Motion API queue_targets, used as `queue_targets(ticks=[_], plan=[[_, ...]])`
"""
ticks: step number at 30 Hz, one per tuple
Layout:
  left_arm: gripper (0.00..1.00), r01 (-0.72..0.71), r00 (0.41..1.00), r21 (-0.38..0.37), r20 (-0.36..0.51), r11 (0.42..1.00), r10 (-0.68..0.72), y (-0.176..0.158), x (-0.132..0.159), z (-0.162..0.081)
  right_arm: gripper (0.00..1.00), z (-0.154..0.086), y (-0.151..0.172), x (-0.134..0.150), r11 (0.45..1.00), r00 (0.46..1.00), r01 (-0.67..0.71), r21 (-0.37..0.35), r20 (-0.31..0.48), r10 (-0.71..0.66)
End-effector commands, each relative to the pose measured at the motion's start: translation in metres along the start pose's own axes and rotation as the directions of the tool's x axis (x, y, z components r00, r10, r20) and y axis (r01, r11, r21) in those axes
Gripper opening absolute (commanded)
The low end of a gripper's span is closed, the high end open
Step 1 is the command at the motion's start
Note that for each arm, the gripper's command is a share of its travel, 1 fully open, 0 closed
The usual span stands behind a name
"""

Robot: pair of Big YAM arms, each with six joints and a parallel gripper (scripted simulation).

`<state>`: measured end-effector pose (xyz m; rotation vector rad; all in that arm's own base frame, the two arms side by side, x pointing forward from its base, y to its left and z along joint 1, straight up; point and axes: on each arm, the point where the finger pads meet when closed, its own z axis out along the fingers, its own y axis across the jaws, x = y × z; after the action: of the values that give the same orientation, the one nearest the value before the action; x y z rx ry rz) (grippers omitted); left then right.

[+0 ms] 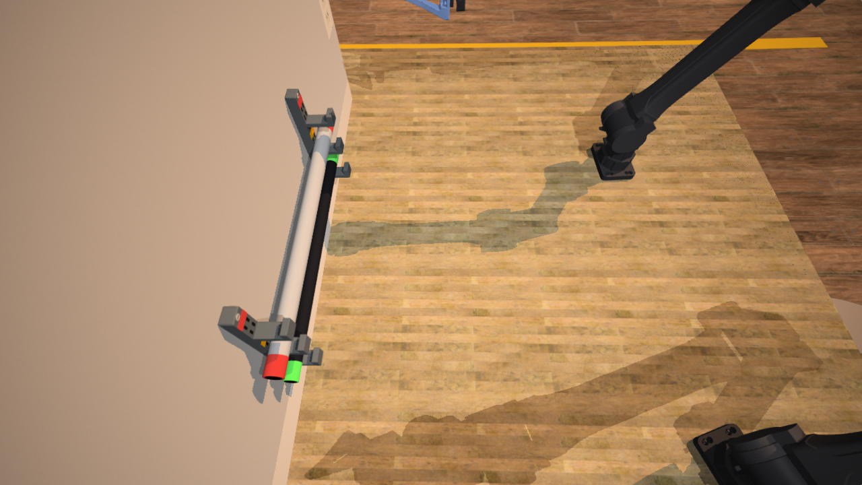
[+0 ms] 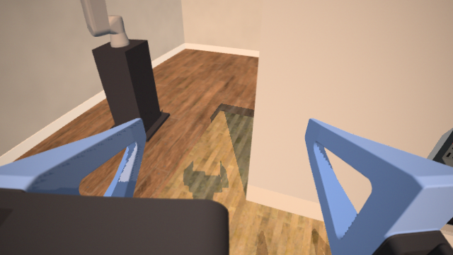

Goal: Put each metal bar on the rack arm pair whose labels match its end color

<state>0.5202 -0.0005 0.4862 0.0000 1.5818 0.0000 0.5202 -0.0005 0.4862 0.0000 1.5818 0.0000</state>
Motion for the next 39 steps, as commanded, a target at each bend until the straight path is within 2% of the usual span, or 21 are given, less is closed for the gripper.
queue_targets(ticks=[1,17,18,39], plan=[[1.0,0.0,1.0,0.0,0.011,1.0,0.0,0.0,-0.006,-0.001,1.0,-0.001,0.0,-0.006,1.0,1.0,0.0,0.0,0.011,0.0],[1.0,0.0,1.0,0.0,0.011,1.0,0.0,0.0,-0.006,-0.001,1.0,-0.001,0.0,-0.006,1.0,1.0,0.0,0.0,0.011,0.0],[1.0,-0.012,1.0,0.002,0.002,1.0,0.012,-0.003,0.002,0.0,1.0,0.0,0.001,0.002,1.0,1.0,0.012,0.0,0.0,-0.012],[1.0,-0.243,0.969,0.036,0.05,0.969,0.241,-0.065,0.036,-0.007,1.0,0.003,0.03,0.036,0.969,0.97,0.245,0.009,-0.008,-0.245]])
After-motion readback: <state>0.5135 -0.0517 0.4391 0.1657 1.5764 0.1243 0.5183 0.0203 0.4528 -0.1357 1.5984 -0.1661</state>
